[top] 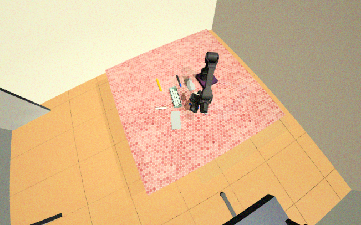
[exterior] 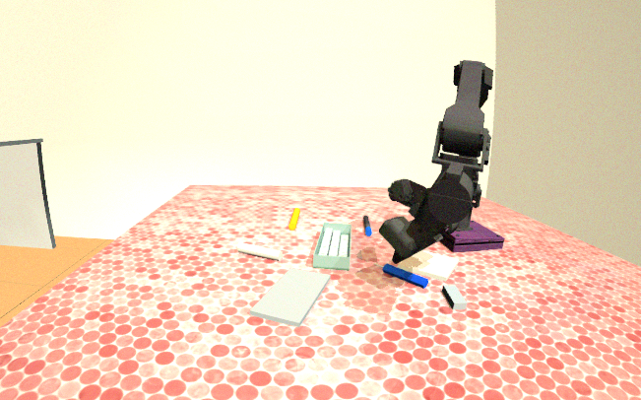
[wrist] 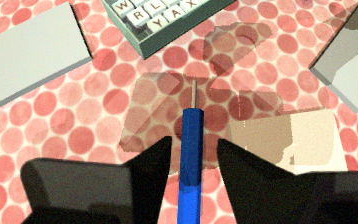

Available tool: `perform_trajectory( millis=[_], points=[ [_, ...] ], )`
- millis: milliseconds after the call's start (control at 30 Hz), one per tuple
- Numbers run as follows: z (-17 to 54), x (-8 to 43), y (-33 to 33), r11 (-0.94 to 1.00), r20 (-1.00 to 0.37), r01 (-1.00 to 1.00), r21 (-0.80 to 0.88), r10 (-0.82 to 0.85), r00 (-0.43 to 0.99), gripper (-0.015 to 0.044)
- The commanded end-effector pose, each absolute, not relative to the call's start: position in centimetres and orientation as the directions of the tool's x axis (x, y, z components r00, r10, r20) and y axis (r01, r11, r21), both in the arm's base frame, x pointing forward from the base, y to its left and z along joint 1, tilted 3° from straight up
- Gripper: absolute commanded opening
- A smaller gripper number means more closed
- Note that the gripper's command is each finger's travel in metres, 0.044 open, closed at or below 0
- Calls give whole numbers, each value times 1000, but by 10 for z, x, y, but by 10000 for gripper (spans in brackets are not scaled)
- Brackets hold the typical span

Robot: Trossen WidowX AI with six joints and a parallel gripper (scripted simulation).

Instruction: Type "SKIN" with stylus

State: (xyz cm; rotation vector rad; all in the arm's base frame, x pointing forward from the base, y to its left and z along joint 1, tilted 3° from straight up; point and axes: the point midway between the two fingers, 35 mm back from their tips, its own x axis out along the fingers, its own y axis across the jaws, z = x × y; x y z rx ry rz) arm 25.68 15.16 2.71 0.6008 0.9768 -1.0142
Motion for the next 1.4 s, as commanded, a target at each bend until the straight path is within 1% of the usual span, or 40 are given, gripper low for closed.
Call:
perform_trajectory(
  millis=[0, 1367],
  points=[
    [23, 256, 150, 427, -884, 904, -14, -428, 189, 150],
    [-2, 256, 150, 427, -884, 904, -14, -428, 189, 150]
  ],
)
